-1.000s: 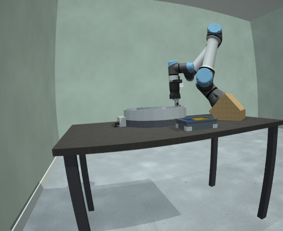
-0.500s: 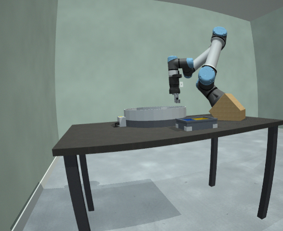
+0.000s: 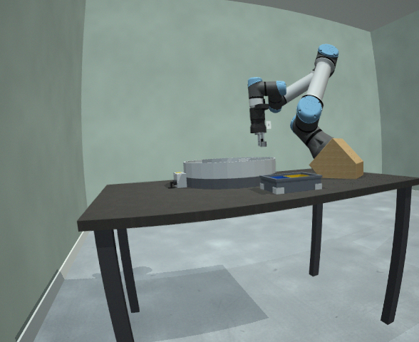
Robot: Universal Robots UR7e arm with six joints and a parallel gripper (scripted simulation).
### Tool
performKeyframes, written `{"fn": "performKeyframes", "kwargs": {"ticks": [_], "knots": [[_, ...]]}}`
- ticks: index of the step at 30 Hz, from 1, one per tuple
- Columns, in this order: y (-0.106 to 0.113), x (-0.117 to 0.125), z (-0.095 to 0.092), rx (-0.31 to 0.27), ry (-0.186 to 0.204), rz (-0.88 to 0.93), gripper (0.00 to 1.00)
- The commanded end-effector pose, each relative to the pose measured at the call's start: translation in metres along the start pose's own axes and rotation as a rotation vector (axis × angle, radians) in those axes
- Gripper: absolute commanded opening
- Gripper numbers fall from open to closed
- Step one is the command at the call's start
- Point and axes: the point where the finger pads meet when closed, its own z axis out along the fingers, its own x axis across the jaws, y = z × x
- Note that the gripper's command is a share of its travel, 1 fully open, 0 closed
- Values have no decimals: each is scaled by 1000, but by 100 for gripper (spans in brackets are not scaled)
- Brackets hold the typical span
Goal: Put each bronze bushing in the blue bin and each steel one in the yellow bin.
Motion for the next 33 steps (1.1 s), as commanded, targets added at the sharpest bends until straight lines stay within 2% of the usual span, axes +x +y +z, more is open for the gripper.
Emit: {"fn": "performKeyframes", "kwargs": {"ticks": [1,6,9,10,12,16,19,23,24,25,30,33], "knots": [[0,0,-1,-1,-1,1,0],[-53,4,0,-1,0,0,0],[-53,4,0,-1,0,0,0],[-64,4,0,-1,0,0,0],[-64,4,0,-1,0,0,0],[-107,7,0,-1,0,1,0],[-107,7,0,-1,0,1,0],[-149,9,0,0,0,0,0],[-150,10,0,-1,0,1,0],[-161,10,0,-1,0,1,0],[-161,10,0,-1,0,1,0],[-193,12,0,-1,0,1,0]]}}
